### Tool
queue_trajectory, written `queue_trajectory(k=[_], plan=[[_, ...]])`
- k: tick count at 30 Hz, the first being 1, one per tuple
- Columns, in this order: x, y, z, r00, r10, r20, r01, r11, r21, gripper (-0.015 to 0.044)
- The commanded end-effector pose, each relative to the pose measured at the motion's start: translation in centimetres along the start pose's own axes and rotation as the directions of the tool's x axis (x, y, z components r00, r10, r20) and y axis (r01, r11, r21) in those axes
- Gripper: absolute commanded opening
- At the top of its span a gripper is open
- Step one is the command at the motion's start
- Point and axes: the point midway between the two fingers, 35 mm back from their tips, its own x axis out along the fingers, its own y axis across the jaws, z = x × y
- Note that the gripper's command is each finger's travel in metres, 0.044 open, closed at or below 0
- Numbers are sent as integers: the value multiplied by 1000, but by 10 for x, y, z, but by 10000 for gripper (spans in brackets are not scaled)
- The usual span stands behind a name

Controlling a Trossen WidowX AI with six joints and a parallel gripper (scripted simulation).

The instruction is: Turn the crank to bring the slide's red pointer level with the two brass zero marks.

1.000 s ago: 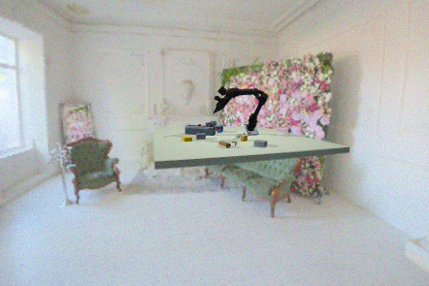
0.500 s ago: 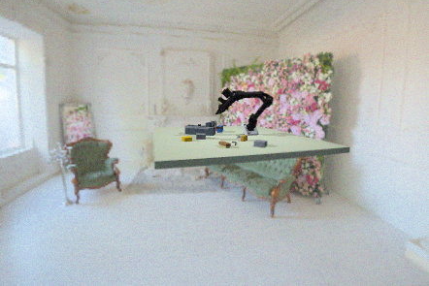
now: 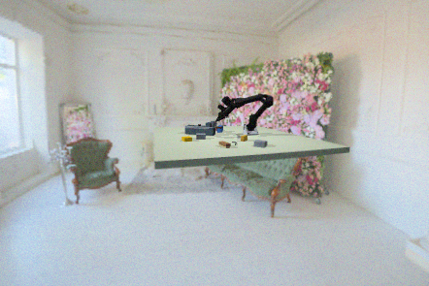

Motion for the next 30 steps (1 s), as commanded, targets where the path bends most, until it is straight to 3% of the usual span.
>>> queue_trajectory(k=[1,30], plan=[[10,0,-14,1000,4,9,-4,1000,3,440],[42,1,-44,1000,4,7,-4,1000,3,440]])
